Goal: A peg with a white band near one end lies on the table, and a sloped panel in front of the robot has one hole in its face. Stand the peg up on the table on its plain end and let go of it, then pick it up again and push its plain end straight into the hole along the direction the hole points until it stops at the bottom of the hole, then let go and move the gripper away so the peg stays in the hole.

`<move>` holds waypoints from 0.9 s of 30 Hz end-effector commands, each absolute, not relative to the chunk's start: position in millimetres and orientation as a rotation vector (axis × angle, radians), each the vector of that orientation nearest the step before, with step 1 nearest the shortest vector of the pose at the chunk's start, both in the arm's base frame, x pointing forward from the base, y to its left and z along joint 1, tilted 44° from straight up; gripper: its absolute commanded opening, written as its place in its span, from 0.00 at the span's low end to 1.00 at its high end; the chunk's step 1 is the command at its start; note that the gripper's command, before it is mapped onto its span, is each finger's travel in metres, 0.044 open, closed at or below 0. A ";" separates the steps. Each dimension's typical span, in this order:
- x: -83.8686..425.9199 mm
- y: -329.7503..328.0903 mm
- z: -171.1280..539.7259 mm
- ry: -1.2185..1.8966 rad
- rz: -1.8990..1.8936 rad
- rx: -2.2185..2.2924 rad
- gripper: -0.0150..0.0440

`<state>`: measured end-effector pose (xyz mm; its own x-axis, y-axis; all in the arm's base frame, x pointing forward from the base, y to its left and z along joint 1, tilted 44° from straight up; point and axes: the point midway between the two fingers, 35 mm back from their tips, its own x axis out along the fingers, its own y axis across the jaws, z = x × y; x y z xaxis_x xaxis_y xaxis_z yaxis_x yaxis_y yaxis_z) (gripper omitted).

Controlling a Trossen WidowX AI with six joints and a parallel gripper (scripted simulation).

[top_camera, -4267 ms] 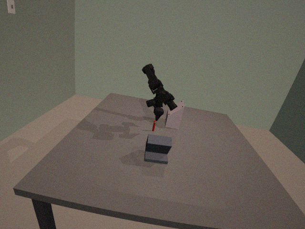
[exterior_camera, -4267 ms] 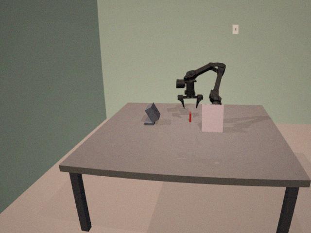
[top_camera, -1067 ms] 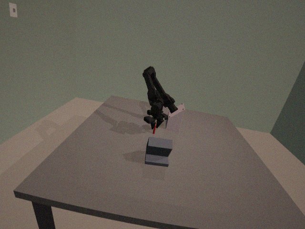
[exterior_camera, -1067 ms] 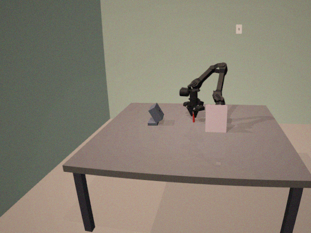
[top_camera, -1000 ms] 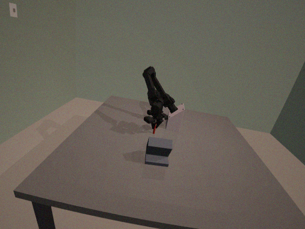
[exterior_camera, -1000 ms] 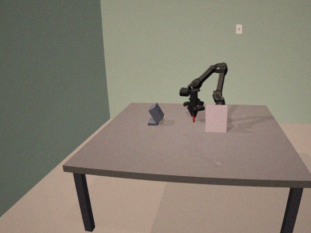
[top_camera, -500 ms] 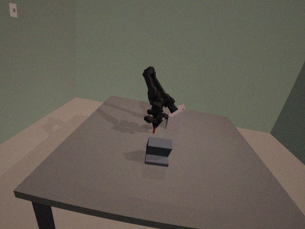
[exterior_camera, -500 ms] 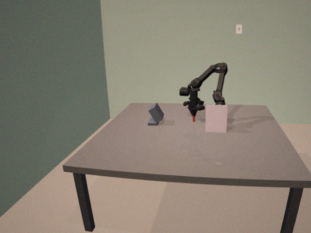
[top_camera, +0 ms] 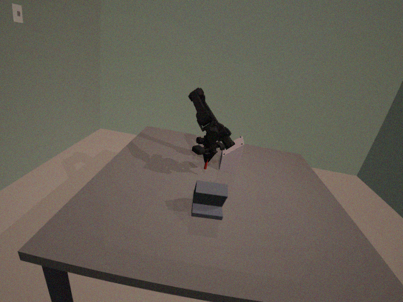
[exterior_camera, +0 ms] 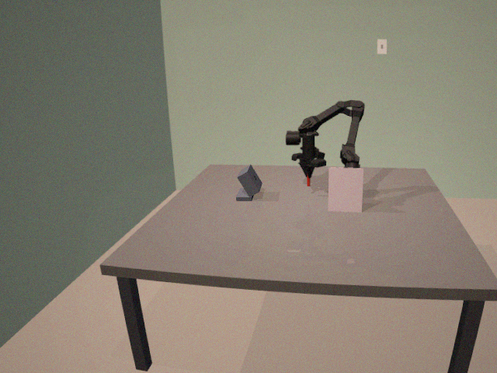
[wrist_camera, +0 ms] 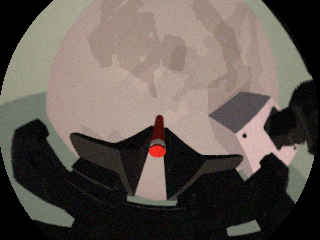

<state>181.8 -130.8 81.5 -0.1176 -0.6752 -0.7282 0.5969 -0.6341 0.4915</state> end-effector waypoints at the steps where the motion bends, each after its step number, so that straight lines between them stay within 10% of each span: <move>1: 184.3 -120.2 92.5 -0.100 -1.866 1.276 0.25; 27: 199.5 -108.0 86.7 -0.056 -1.788 1.367 0.25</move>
